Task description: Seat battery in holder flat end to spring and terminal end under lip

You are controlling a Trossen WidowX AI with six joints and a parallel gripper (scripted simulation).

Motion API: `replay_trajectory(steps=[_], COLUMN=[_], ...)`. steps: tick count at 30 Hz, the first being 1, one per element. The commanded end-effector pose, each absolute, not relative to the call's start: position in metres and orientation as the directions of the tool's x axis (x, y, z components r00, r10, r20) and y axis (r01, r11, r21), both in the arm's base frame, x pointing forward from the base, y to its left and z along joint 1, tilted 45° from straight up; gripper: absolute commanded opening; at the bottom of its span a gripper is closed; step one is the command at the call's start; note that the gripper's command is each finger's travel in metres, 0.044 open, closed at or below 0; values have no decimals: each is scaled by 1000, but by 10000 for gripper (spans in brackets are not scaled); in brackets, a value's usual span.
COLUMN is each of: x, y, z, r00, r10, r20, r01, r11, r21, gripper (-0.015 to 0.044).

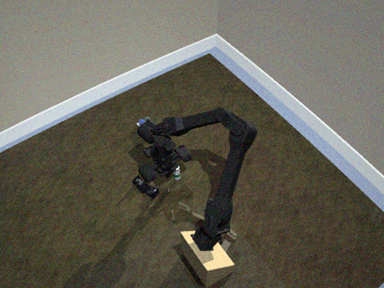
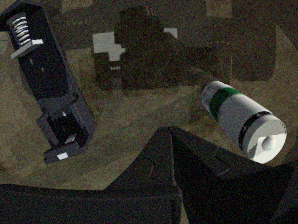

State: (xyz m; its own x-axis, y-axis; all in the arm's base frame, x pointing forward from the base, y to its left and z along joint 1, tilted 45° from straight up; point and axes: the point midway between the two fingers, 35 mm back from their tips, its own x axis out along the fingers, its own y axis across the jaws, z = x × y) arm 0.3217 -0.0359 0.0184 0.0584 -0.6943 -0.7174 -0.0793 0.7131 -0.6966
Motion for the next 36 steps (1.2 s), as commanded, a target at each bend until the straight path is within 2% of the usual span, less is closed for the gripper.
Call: replay_trajectory(steps=[1, 36], x=[324, 330], y=[-38, -78], z=[17, 56], r00=[73, 74], r10=[-696, -697], r20=[-714, -713], r01=[-83, -83], r11=[709, 708], r21=[-700, -701], gripper=[0, 0])
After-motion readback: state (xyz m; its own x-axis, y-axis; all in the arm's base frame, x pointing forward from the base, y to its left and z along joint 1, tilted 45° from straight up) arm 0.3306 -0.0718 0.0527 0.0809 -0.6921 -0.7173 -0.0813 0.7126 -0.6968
